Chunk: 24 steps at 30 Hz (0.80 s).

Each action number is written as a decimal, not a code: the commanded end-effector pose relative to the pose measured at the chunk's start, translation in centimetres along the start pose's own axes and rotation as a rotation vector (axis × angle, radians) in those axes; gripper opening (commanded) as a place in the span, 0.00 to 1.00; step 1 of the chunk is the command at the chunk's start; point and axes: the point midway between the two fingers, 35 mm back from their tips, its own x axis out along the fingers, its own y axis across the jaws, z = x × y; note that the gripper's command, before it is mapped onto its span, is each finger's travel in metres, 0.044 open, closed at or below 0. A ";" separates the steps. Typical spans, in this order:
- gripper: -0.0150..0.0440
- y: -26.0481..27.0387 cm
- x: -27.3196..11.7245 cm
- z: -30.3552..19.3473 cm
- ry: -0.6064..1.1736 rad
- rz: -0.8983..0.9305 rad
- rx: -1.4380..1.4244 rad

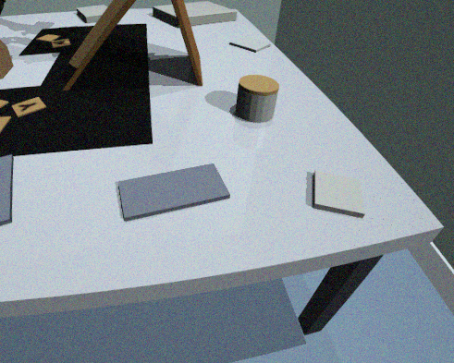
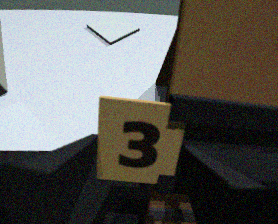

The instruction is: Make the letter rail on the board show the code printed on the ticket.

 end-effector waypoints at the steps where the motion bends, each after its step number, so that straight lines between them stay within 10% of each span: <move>1: 0.25 -0.2 0.0 0.1 -0.002 0.002 -0.003; 24: 0.25 -1.4 0.0 0.1 -0.002 0.002 -0.004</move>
